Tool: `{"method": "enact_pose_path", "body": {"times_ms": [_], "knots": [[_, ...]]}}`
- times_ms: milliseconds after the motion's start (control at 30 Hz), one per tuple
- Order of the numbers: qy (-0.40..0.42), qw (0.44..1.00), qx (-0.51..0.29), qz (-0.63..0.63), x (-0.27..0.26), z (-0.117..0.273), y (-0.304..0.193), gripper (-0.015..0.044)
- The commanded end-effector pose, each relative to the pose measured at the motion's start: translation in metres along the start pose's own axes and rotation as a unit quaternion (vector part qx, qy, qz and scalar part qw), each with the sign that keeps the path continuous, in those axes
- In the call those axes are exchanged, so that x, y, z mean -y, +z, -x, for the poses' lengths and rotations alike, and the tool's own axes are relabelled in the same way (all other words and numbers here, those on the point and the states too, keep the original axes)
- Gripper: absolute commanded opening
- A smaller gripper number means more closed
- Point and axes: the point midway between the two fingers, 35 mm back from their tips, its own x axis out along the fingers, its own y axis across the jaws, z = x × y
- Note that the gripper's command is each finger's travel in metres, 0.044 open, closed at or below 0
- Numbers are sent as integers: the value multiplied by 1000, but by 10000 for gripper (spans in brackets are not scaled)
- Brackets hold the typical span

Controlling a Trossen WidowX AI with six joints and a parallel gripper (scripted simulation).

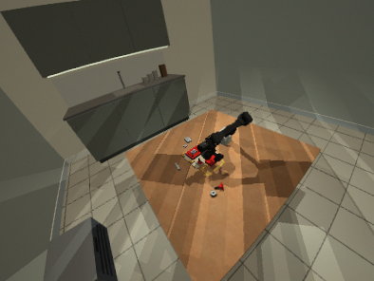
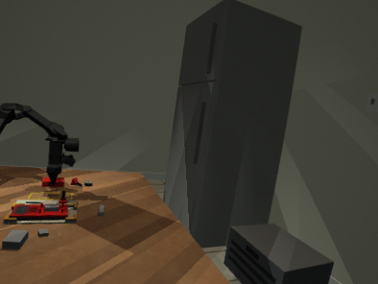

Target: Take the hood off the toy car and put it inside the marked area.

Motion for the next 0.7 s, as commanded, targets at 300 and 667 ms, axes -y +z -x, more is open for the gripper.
{"method": "enact_pose_path", "body": {"times_ms": [300, 667], "knots": [[2, 1000, -4, -6, 1, -11, -3, 0], [3, 1000, -4, -6, 0, -18, -4, 0]]}}
